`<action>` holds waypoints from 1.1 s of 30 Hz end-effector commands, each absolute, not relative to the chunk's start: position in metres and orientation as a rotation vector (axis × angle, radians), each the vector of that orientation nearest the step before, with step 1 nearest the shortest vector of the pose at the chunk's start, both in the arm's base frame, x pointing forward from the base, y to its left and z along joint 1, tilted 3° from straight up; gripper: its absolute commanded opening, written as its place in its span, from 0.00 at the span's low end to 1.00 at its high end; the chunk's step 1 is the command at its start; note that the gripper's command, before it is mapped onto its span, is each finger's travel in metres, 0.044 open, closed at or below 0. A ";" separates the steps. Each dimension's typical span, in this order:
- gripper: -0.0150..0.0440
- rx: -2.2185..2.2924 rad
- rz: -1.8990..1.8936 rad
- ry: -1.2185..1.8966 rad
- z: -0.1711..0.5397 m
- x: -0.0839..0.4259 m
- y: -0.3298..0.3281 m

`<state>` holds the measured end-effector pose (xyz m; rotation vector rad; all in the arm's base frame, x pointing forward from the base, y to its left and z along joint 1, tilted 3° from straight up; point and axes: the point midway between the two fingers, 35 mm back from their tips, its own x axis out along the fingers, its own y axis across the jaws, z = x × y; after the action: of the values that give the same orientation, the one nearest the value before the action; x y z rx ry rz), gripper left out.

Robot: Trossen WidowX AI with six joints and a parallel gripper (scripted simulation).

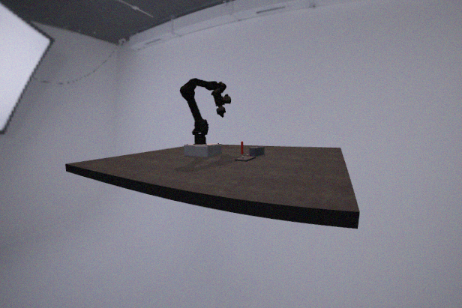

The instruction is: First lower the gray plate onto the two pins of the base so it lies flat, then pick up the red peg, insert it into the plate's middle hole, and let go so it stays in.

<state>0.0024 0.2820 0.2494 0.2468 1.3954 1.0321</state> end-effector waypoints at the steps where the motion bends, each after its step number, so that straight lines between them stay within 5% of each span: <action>1: 1.00 0.033 0.964 1.236 0.232 0.076 0.291; 22: 1.00 -0.730 0.869 1.205 0.154 0.306 0.175; 33: 1.00 -0.935 0.999 1.311 0.118 0.353 0.085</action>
<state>0.3482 0.0967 0.1211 -0.8965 1.3031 0.9595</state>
